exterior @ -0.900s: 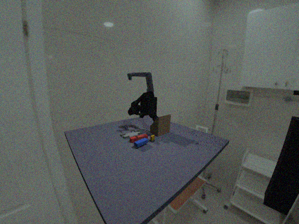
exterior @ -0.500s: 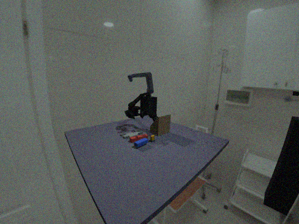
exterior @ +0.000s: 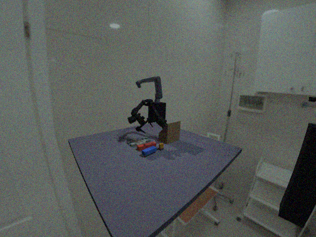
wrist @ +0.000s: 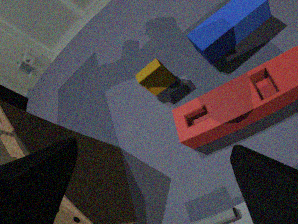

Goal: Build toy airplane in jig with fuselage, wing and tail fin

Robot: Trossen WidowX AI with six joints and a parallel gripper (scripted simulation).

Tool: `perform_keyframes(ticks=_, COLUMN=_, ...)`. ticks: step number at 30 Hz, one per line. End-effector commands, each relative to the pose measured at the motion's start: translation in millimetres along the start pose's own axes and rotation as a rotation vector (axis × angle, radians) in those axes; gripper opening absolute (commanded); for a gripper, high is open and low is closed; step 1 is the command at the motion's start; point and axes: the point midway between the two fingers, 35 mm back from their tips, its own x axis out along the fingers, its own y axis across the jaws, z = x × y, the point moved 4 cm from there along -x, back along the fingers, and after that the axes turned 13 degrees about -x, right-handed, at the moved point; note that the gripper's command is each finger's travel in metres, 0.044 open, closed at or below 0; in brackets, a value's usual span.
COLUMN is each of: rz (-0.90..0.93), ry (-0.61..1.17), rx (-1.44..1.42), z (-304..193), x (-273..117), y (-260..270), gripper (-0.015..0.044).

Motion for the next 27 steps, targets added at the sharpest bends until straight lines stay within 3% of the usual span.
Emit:
perform_keyframes(ticks=1, rz=-0.176, ry=0.342, rx=0.445, z=33, x=31, y=-19, gripper=0.044)
perform_keyframes(ticks=8, rz=-0.578, ry=0.482, rx=0.774, z=71, x=60, y=-27, gripper=0.044)
perform_keyframes(ticks=14, rz=-0.887, ry=0.406, rx=0.962, z=98, x=77, y=-25, gripper=0.044)
perform_keyframes(ticks=27, rz=-0.921, ry=0.391, rx=0.977, z=101, x=79, y=-25, gripper=0.044)
